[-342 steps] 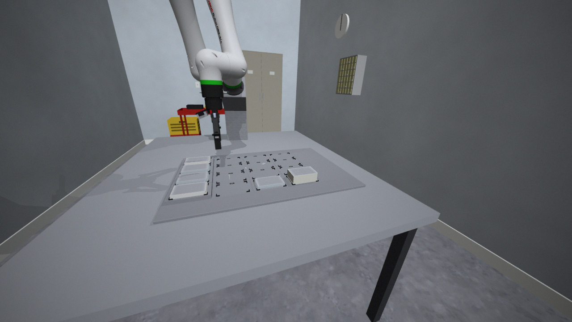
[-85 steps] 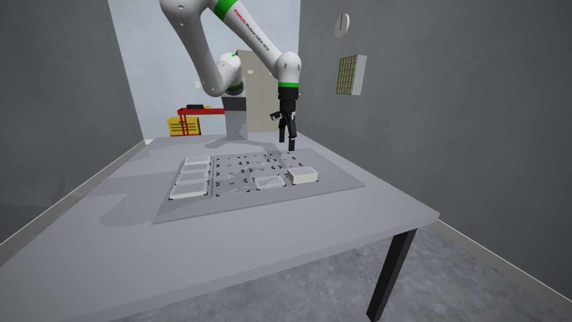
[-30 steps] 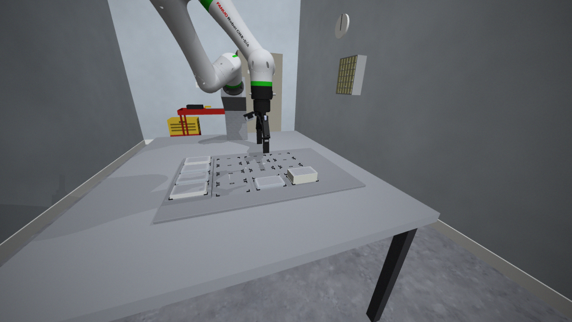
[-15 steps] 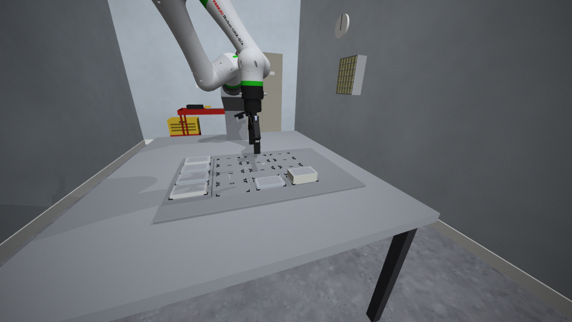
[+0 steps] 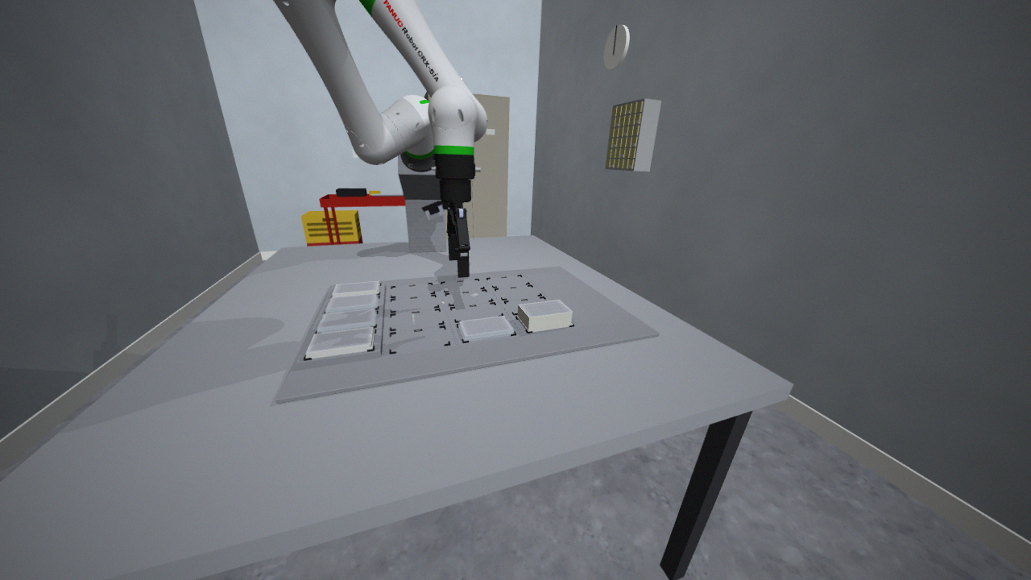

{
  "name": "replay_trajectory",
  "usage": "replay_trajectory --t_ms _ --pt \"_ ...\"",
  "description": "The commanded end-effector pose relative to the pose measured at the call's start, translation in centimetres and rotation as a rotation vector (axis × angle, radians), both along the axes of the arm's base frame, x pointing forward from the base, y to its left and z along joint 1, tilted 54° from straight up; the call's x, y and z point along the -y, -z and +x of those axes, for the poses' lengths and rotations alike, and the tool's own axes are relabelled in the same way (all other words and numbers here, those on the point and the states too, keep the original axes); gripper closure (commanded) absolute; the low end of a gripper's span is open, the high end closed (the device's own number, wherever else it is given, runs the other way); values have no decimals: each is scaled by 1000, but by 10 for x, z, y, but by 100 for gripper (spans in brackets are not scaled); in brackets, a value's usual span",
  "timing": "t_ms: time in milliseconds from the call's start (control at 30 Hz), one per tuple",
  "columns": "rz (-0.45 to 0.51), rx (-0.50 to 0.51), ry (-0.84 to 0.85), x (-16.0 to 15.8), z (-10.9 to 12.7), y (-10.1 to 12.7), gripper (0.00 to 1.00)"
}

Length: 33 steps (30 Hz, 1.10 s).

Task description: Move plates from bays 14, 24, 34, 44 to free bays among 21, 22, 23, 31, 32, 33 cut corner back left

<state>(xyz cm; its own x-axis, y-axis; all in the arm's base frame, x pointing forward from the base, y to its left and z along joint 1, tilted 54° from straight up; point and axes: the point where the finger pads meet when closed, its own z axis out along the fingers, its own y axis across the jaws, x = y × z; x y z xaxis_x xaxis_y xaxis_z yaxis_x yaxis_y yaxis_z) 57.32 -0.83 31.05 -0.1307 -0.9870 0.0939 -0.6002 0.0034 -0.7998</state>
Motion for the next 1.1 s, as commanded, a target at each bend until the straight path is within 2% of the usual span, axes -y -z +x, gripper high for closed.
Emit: replay_trajectory --t_ms 0,867,1067 --pt "0 1 0 0 0 -1 0" --pt "0 1 0 0 0 -1 0" --pt "0 1 0 24 -3 -3 0"
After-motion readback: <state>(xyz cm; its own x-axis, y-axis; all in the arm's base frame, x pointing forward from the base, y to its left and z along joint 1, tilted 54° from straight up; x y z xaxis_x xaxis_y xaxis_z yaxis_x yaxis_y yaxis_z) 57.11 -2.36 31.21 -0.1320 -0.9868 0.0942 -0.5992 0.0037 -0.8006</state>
